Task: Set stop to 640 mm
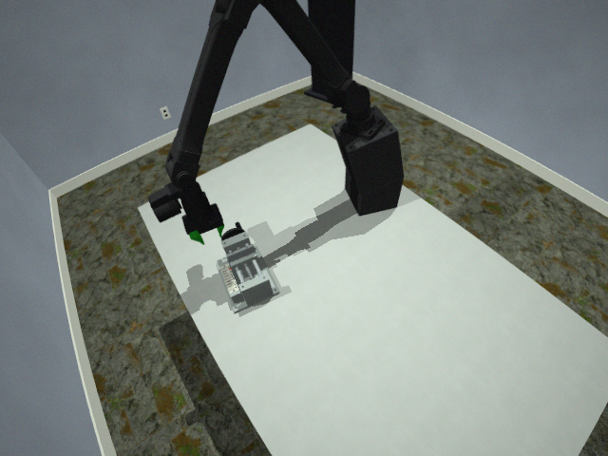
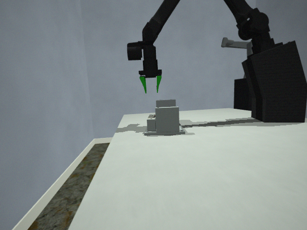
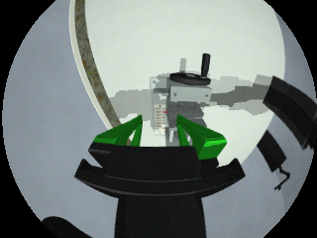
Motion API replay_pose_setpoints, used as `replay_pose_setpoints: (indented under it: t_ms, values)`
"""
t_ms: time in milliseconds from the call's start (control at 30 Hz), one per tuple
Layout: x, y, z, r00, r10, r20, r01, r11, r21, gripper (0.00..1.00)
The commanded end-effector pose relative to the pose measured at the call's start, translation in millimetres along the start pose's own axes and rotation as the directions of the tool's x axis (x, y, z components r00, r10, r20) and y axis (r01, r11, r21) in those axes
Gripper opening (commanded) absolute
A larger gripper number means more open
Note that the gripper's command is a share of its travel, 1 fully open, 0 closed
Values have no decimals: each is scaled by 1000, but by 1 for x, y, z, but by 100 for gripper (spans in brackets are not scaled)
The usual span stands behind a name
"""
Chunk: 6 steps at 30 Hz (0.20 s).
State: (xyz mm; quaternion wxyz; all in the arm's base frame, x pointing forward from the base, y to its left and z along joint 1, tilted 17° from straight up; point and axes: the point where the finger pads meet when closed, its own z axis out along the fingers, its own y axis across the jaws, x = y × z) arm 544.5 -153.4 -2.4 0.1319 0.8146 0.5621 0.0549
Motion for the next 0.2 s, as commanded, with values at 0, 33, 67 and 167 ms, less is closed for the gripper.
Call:
replay_pose_setpoints:
  t_ms: [0, 33, 67, 167]
  values:
    - [2, 16, -3, 1000, 3, -1, -3, 999, -37, 53]
    - [2, 16, -3, 1000, 3, -1, -3, 999, -37, 53]
    - [2, 16, -3, 1000, 3, -1, -3, 999, -37, 53]
    - [2, 16, -3, 1000, 3, -1, -3, 999, -37, 53]
